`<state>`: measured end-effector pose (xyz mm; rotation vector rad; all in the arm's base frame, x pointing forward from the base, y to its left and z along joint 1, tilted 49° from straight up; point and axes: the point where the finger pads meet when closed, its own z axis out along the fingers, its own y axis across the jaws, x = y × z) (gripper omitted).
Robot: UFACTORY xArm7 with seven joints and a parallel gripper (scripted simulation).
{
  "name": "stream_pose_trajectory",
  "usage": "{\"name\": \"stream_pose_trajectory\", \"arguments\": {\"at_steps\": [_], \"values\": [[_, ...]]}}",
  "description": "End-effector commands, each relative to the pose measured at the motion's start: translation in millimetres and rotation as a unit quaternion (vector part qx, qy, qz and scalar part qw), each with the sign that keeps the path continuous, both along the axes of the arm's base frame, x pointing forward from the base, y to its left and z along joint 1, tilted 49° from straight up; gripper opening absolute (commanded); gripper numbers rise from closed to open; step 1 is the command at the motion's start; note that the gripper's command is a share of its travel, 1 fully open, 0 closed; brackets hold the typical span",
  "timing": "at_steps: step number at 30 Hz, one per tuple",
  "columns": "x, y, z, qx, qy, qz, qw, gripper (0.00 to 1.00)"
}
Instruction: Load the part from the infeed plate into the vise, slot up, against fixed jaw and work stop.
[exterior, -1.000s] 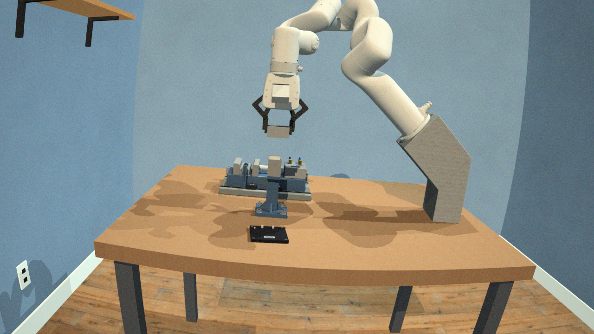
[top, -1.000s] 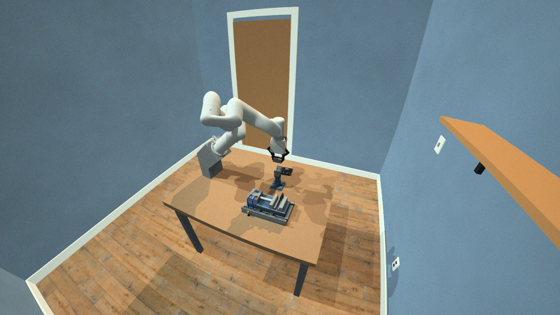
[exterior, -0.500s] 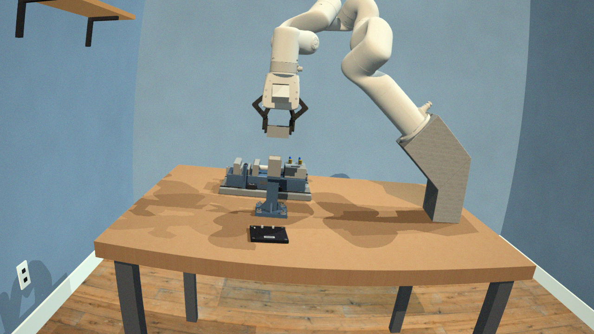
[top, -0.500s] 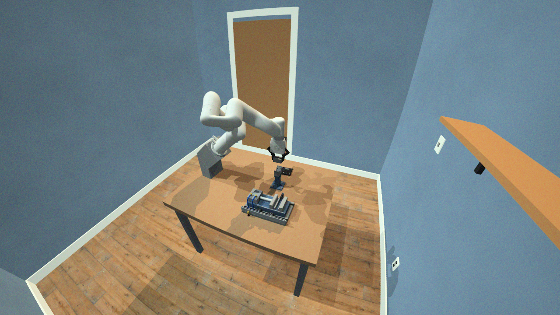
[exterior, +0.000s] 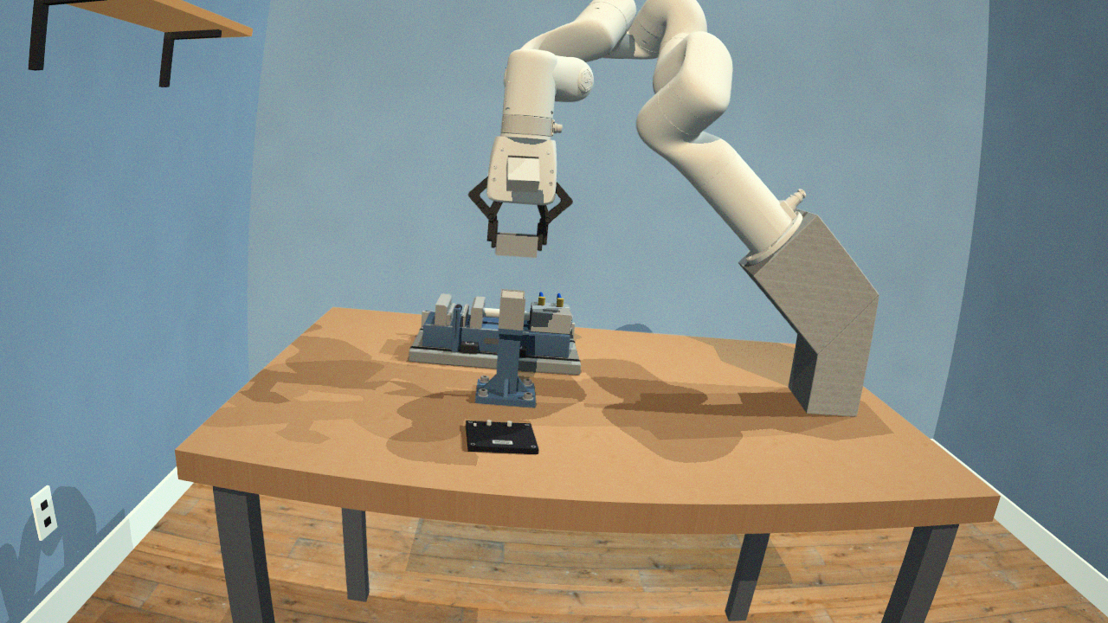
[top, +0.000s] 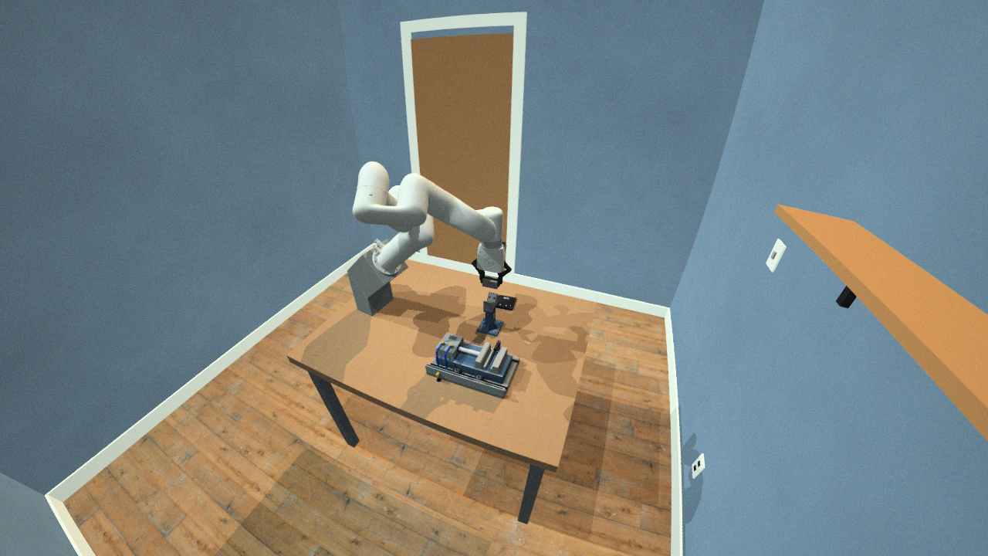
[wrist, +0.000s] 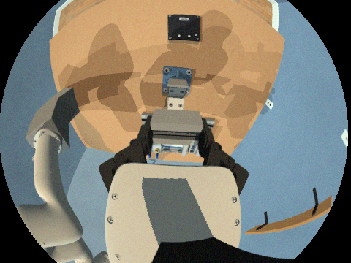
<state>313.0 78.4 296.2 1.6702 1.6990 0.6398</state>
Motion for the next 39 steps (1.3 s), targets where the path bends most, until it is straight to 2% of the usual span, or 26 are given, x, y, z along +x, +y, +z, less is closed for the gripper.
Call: {"name": "stream_pose_trajectory", "arguments": {"at_steps": [1,21,39], "values": [[1.2,-1,3.0,-0.006,0.0,0.006,1.0,0.0],[7.3,-11,12.6,-0.043,0.007,0.043,0.998,0.0],[16.7,-30,27.3,-0.102,0.016,0.102,0.989,0.0]]}}
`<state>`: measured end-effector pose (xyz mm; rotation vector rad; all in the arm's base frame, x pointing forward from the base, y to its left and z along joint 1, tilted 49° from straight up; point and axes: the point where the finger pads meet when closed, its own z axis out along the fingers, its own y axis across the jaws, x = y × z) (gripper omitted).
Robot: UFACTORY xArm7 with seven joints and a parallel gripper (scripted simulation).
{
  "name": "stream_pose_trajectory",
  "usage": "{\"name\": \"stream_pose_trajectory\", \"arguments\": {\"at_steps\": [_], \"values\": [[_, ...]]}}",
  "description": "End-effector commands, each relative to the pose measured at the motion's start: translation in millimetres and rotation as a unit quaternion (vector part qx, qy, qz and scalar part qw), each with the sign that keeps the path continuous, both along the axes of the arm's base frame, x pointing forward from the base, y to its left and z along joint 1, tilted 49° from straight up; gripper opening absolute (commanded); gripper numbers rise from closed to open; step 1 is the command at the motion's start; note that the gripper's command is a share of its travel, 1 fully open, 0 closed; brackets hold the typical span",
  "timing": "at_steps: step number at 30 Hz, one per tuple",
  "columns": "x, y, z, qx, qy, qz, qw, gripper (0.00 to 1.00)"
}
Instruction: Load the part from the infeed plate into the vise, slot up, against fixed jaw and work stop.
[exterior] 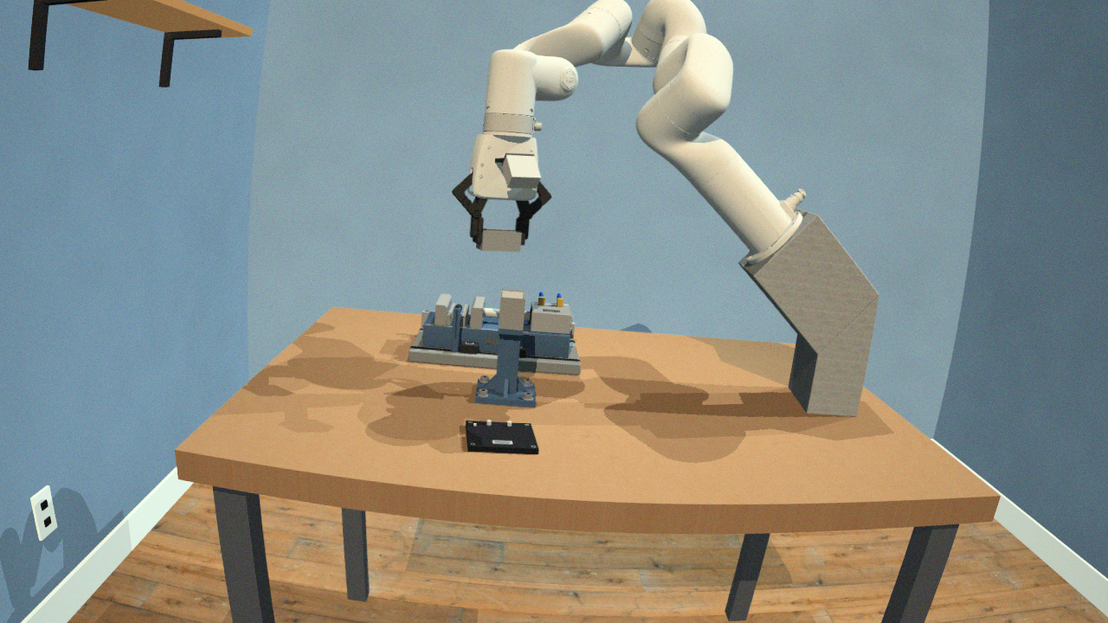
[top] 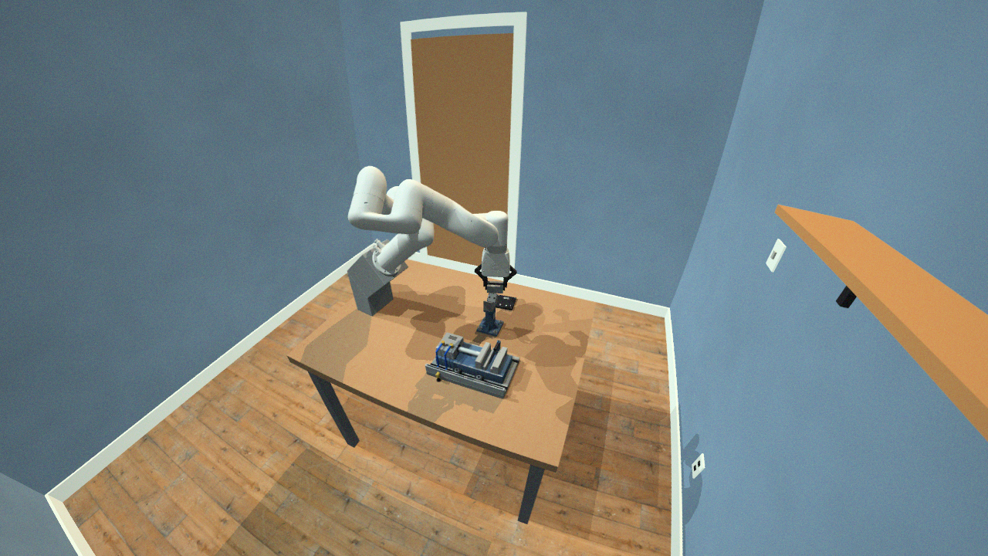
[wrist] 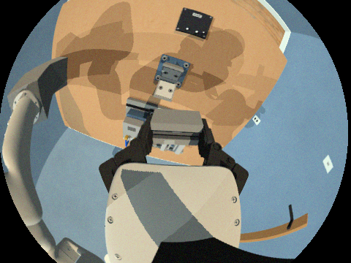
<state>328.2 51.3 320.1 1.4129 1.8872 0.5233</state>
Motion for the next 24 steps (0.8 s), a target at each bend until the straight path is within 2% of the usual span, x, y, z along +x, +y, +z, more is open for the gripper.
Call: {"name": "stream_pose_trajectory", "arguments": {"at_steps": [1,24], "values": [[2.2,-4,4.5,-0.013,0.001,0.015,1.0,0.0],[16.8,-44,27.5,-0.12,0.014,0.116,0.986,0.0]]}}
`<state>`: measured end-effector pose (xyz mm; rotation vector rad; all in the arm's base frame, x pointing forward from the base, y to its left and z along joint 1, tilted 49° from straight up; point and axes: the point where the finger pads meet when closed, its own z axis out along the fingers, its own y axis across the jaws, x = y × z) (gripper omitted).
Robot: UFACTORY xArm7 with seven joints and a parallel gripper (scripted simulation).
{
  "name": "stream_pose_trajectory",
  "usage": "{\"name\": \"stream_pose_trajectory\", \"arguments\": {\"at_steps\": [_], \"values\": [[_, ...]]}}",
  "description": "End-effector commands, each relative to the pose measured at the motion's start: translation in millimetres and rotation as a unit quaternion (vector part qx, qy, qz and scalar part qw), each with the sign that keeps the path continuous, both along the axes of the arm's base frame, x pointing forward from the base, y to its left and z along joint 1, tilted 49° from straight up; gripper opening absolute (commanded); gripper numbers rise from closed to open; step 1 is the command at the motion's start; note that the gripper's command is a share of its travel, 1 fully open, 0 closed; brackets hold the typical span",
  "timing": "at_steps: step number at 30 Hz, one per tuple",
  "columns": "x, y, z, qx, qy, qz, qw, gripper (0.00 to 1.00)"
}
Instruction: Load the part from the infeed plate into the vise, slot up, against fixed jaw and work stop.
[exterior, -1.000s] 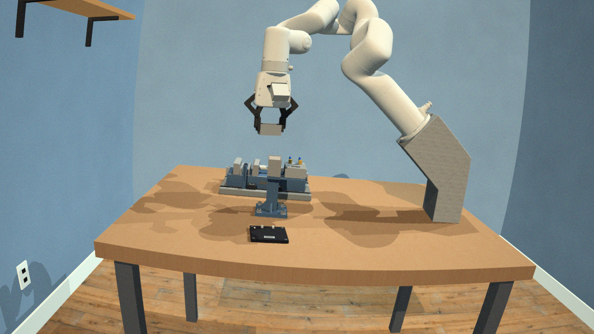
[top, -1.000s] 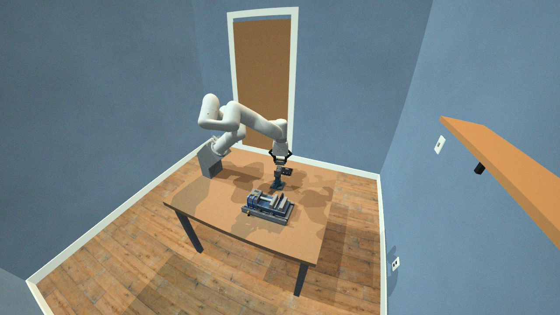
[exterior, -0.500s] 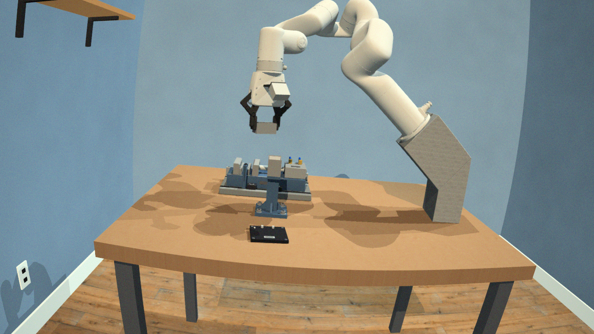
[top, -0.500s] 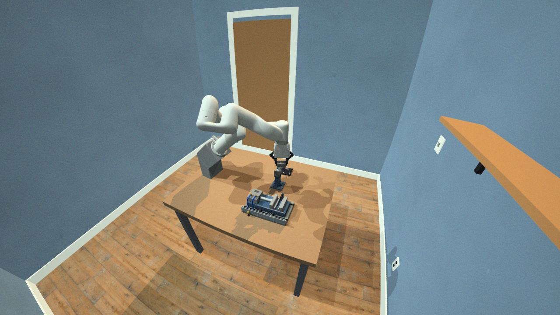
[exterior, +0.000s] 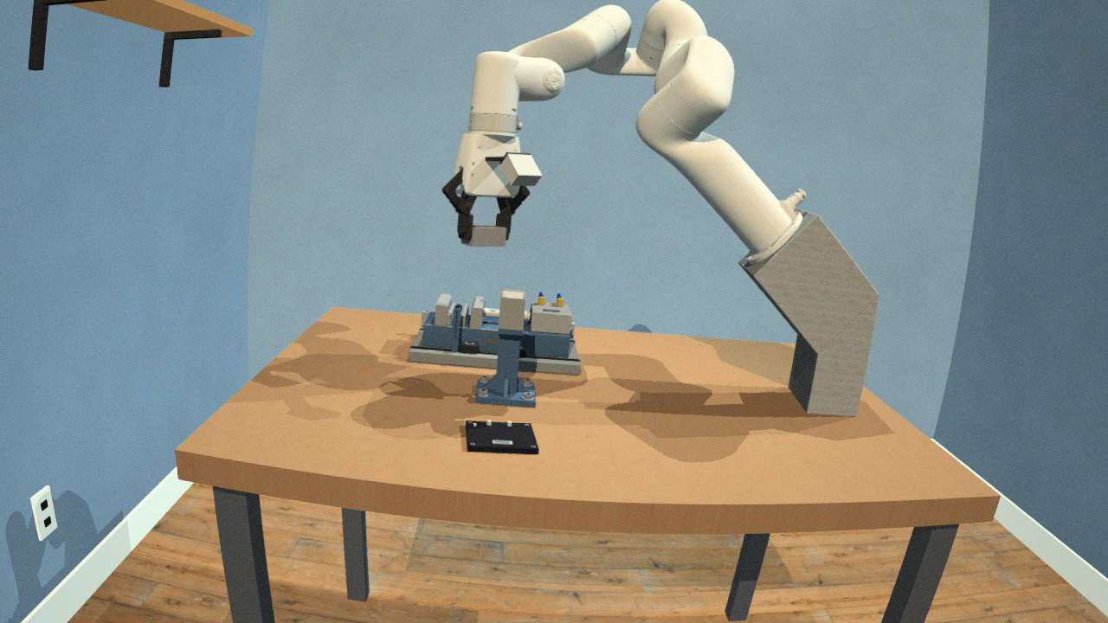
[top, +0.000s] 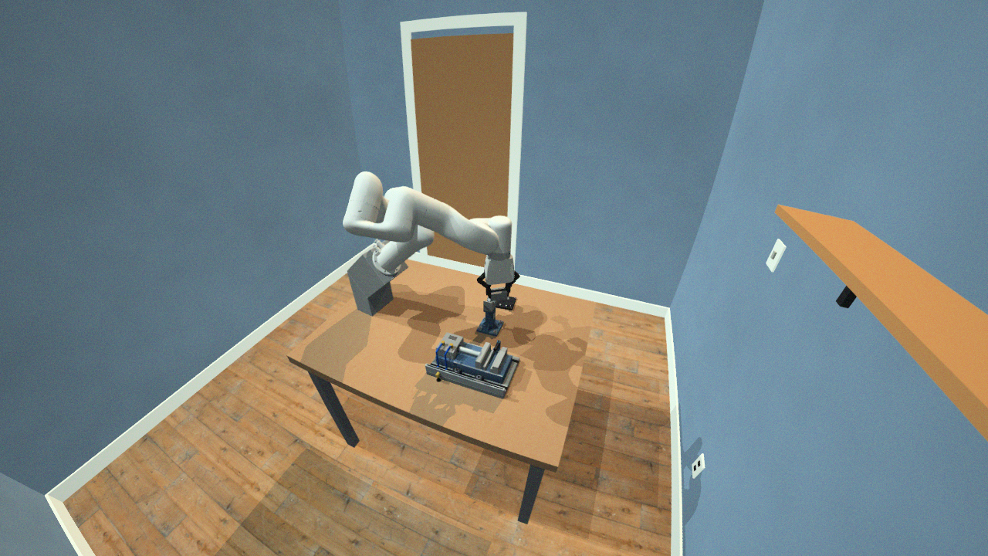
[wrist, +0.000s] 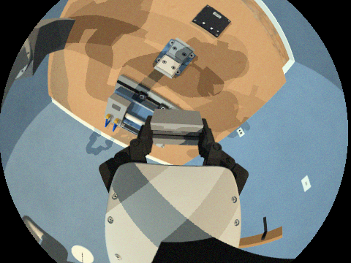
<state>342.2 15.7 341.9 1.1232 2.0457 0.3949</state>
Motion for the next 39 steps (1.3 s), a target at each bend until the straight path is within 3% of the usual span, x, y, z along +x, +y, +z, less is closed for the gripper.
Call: {"name": "stream_pose_trajectory", "arguments": {"at_steps": [1,26,39], "values": [[3.5,-10,6.8,-0.026,0.002,0.026,0.999,0.0],[14.6,-64,26.4,-0.145,0.014,0.133,0.98,0.0],[18.0,-98,34.5,-0.214,0.021,0.191,0.958,0.0]]}}
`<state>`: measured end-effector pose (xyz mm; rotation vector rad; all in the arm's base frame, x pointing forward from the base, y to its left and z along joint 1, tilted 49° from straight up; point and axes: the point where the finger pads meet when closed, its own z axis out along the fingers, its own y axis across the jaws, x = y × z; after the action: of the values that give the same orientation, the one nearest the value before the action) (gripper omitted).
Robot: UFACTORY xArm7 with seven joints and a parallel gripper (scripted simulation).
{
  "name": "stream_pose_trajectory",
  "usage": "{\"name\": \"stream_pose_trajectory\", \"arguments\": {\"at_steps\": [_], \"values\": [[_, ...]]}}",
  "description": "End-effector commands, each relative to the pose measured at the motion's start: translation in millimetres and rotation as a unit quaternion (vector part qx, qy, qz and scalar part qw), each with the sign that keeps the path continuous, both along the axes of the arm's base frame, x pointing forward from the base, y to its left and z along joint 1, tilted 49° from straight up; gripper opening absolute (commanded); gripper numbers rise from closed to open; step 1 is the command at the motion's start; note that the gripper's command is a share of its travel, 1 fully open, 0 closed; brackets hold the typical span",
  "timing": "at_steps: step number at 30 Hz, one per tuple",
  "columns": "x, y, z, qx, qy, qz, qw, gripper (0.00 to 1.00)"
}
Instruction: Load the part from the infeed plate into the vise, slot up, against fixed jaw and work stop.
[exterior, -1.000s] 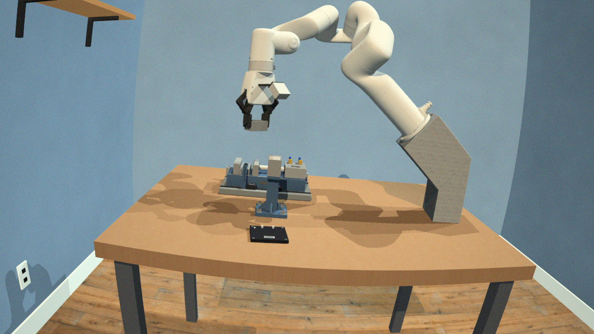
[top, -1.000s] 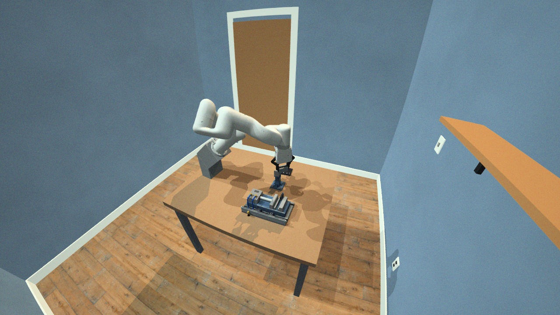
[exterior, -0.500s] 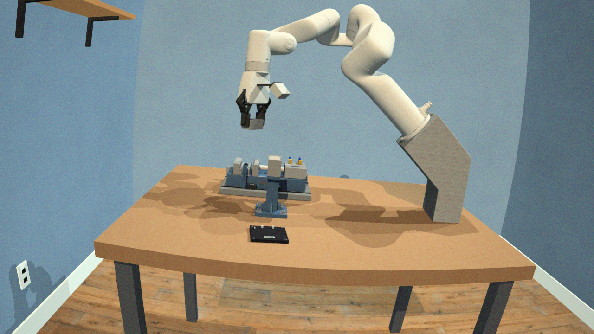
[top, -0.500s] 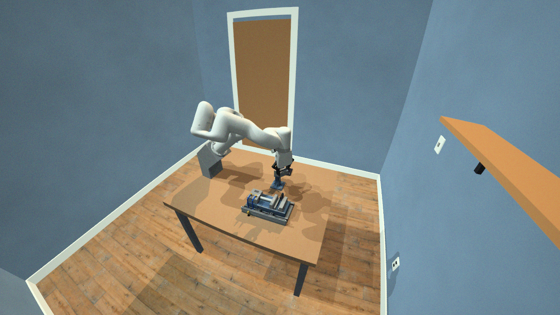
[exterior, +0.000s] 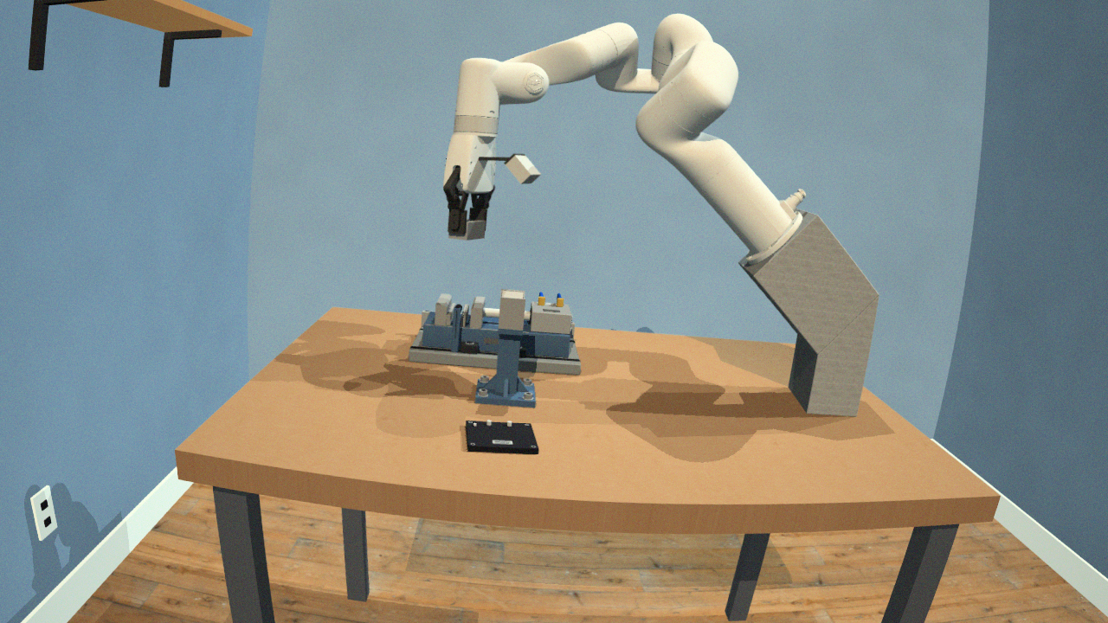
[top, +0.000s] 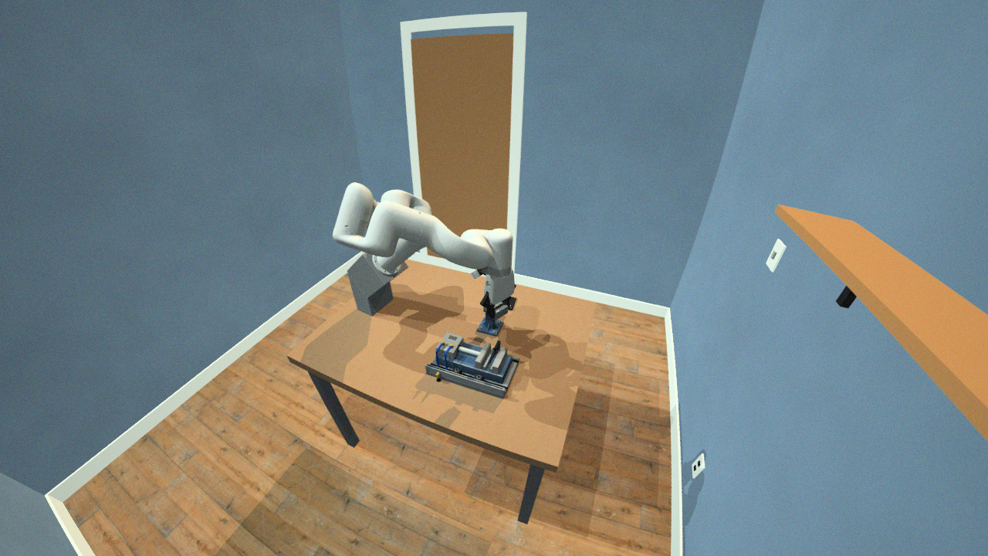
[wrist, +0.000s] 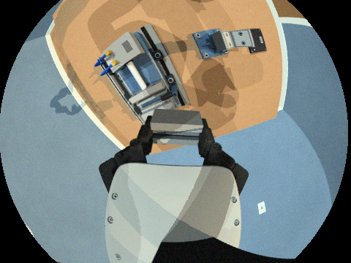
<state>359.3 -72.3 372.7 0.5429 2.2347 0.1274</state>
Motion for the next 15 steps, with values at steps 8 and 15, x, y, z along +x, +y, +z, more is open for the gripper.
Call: {"name": "stream_pose_trajectory", "arguments": {"at_steps": [8,15], "values": [[1.5,-25,6.3,-0.05,0.004,0.044,0.998,0.0],[1.7,-41,8.5,-0.081,0.007,0.069,0.994,0.0]]}}
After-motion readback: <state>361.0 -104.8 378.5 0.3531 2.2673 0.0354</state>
